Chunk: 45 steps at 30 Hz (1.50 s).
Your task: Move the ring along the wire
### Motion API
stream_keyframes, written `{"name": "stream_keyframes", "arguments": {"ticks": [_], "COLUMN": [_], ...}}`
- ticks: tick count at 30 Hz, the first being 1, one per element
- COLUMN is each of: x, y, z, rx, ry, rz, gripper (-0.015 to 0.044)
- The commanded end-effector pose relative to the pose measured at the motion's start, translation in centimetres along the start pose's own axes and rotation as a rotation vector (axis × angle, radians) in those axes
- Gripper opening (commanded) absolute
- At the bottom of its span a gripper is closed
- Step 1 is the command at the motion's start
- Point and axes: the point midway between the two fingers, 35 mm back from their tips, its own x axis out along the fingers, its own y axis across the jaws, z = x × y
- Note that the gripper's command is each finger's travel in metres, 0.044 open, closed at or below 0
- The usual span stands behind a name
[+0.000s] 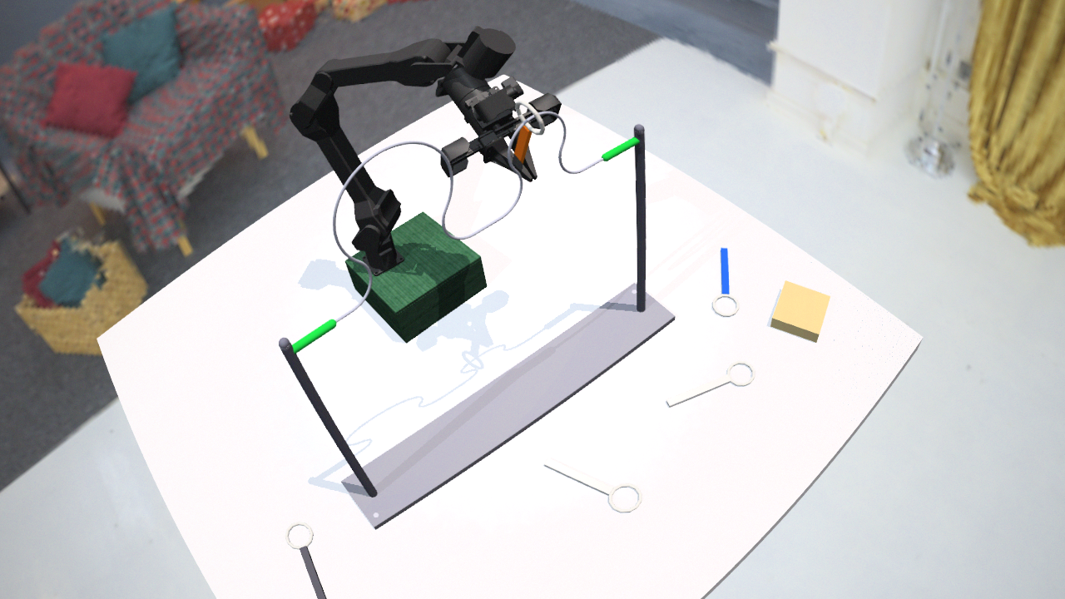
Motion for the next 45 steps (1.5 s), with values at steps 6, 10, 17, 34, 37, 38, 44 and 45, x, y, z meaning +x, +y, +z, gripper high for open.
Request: {"name": "stream_keyframes", "arguments": {"ticks": [6, 10, 17, 34, 37, 38, 44, 45], "x": [0.2, 0.2, 0.1, -0.3, -0.5, -0.5, -0.8, -0.9], "y": [-1.5, -2.1, -3.1, -5.5, -5.8, -6.0, -6.6, -6.7], "z": [0.0, 0.2, 0.5, 1.9, 2.2, 2.3, 3.0, 3.1], "rx": [-0.173, -0.250, -0.373, -0.704, -0.762, -0.782, -0.899, -0.918], "ry": [-0.020, -0.029, -0.045, -0.088, -0.096, -0.098, -0.113, -0.116], "rz": [-0.098, -0.140, -0.207, -0.387, -0.419, -0.429, -0.493, -0.503], "gripper": [-0.0150, -0.0150, -0.0150, -0.0150, -0.0150, -0.0150, -0.0150, -0.0150]}}
